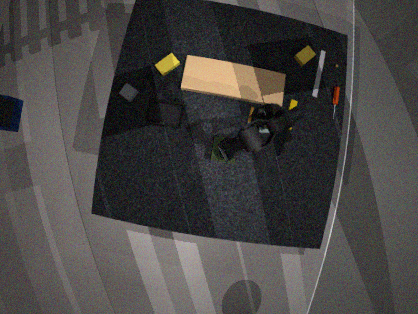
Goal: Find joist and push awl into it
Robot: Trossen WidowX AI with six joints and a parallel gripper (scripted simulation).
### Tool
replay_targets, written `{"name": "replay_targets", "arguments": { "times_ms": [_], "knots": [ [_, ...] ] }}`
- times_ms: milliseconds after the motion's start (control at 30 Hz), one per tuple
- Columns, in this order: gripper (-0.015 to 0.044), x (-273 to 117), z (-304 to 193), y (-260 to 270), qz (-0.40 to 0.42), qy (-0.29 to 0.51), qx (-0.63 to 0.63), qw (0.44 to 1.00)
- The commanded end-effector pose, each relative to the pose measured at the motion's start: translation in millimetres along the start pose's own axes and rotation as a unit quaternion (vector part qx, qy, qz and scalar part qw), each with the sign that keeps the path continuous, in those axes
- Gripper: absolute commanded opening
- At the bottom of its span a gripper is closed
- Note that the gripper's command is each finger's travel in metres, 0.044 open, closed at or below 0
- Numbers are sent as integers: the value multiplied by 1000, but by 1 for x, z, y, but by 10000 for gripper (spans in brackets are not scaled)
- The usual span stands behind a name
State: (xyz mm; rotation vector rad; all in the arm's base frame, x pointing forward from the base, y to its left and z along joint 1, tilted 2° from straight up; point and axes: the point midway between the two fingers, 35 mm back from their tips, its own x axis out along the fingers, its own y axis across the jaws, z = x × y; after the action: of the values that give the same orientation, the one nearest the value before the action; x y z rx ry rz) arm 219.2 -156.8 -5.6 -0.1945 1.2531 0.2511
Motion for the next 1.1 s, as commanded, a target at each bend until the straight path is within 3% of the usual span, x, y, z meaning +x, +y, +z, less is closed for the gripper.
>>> {"name": "replay_targets", "arguments": {
  "times_ms": [0, 367, 600, 1067],
  "knots": [
    [0, -20, 10, -6, -8, -7, -1, 1000],
    [0, -92, 27, -1, -8, -7, -1, 1000],
    [0, -94, 35, -5, -9, -6, 2, 1000],
    [0, -89, 101, -28, -18, -5, 33, 999]
  ]
}}
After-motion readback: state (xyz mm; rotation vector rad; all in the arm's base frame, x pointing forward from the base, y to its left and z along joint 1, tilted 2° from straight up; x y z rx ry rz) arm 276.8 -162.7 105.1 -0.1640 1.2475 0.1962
